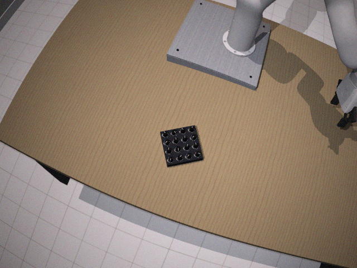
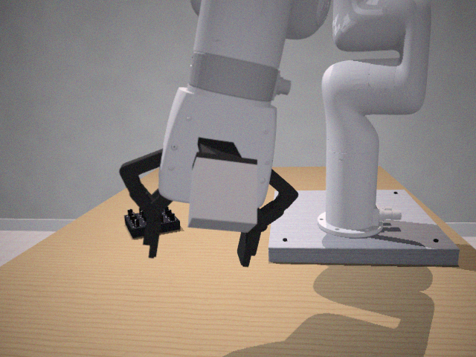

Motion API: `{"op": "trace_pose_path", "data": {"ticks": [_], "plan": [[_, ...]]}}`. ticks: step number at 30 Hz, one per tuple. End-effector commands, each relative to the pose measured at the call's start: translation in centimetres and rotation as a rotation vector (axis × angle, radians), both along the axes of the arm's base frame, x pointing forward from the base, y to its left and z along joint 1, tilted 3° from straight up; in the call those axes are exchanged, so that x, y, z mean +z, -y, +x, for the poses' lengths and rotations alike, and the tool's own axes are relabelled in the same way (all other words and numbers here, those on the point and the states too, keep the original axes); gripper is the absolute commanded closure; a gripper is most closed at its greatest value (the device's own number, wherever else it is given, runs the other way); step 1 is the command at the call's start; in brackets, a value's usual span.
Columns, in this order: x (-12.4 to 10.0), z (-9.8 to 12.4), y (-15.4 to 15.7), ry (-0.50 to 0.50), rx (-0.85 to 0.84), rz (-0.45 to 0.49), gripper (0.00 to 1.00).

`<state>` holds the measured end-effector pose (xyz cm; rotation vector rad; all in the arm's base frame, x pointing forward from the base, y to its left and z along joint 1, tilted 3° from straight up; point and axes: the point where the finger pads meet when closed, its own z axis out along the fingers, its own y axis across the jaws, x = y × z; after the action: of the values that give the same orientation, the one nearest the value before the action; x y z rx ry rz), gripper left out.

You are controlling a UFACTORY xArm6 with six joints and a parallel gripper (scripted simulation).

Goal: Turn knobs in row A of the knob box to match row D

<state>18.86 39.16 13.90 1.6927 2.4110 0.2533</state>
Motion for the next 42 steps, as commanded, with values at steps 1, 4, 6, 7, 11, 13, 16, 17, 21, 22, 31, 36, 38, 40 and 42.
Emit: {"op": "trace_pose_path", "data": {"ticks": [1, 4, 6, 7, 11, 13, 16, 17, 21, 22, 31, 36, 38, 40, 42], "plan": [[-0.6, 3.8, 1.6, -0.025, -0.093, 0.0, 0.0], [-1.0, 6.0, 3.0, -0.041, -0.157, 0.0, 0.0], [-1.3, 7.5, 4.1, -0.052, -0.199, 0.0, 0.0], [-1.5, 8.2, 4.6, -0.057, -0.22, 0.001, 0.0], [-2.1, 10.9, 6.9, -0.078, -0.305, 0.004, 0.0], [-2.3, 12.2, 8.2, -0.089, -0.348, 0.006, 0.0], [-2.8, 13.9, 10.0, -0.103, -0.41, 0.011, 0.0], [-2.9, 14.4, 10.5, -0.107, -0.425, 0.012, 0.0], [-3.4, 16.4, 13.1, -0.125, -0.504, 0.019, 0.0], [-3.6, 16.9, 13.8, -0.13, -0.525, 0.022, 0.0], [-4.7, 20.5, 19.9, -0.166, -0.695, 0.045, 0.0], [-5.4, 22.4, 24.2, -0.188, -0.806, 0.063, 0.0], [-5.7, 23.0, 26.0, -0.196, -0.851, 0.072, 0.0], [-6.0, 23.4, 27.7, -0.204, -0.893, 0.08, 0.0], [-6.3, 23.9, 29.4, -0.211, -0.936, 0.089, 0.0]]}}
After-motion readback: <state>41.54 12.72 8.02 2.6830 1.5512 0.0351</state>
